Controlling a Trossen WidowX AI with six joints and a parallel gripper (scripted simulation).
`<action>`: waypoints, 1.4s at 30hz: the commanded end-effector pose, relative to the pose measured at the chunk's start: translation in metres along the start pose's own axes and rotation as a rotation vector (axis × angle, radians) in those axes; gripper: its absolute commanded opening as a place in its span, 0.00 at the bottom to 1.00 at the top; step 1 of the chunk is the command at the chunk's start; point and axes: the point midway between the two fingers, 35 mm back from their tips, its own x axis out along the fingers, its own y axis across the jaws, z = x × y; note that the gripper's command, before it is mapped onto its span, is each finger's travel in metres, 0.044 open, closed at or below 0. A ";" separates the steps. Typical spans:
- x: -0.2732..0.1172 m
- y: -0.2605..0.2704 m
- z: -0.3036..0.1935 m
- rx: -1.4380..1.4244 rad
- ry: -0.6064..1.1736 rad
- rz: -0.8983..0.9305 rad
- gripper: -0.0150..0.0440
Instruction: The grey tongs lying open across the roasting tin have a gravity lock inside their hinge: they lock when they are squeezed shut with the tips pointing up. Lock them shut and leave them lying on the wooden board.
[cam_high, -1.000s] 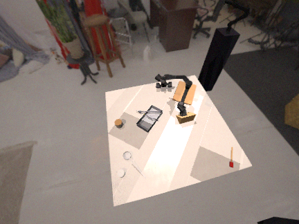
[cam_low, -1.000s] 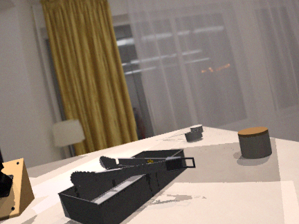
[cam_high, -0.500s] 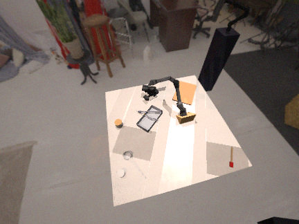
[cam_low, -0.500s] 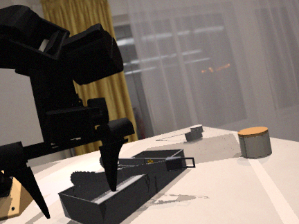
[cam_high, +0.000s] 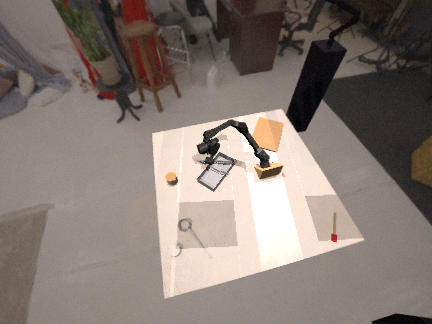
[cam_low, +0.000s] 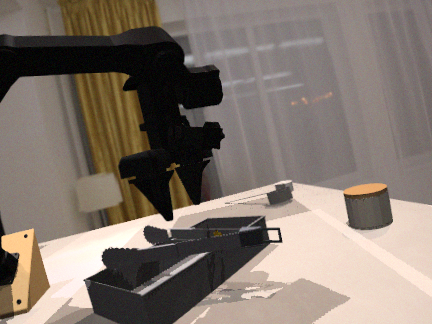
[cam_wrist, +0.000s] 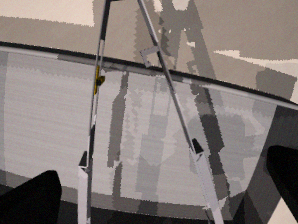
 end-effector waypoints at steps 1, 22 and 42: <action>-0.004 0.007 -0.001 -0.016 0.007 0.002 1.00; 0.010 0.013 0.001 -0.016 0.008 0.004 1.00; 0.042 0.015 0.002 -0.015 0.008 0.005 1.00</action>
